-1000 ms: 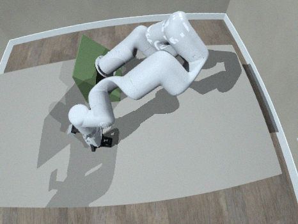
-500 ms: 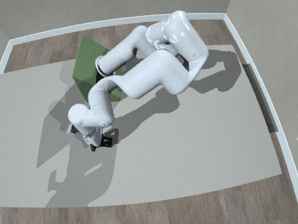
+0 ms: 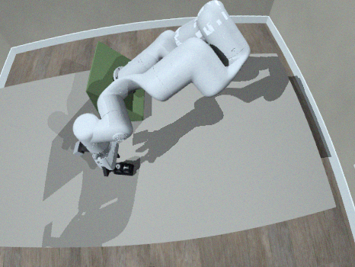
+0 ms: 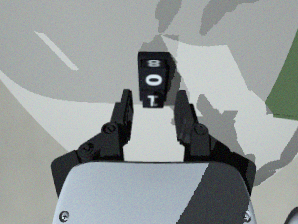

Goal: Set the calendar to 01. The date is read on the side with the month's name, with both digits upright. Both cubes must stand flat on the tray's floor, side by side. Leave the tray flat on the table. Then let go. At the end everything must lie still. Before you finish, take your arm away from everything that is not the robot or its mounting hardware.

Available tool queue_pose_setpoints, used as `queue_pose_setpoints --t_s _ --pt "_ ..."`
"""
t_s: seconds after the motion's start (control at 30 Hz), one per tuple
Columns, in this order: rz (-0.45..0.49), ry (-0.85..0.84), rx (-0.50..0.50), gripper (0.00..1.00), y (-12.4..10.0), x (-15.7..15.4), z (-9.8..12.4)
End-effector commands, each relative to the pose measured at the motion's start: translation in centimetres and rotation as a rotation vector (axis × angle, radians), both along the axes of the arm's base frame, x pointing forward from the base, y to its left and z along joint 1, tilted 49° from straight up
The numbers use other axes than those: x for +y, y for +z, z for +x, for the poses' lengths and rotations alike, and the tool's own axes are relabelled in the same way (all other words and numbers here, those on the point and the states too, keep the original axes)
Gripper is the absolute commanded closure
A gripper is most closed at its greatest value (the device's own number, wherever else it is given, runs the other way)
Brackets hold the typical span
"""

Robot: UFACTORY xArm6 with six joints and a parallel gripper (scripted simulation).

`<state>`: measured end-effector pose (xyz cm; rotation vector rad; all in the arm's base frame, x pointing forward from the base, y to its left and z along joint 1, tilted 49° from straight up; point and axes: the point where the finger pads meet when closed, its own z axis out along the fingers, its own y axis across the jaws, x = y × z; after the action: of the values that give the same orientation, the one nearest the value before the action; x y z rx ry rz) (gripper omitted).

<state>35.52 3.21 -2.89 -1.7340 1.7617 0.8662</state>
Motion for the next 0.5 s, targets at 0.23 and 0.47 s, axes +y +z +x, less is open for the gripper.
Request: queue_pose_setpoints --t_s 0.23,0.47 --pt "0.001 0.0 -0.002 0.53 2.13 -2.34 0.31" --pt "0.001 0.0 -0.002 0.0 2.14 -2.34 0.31"
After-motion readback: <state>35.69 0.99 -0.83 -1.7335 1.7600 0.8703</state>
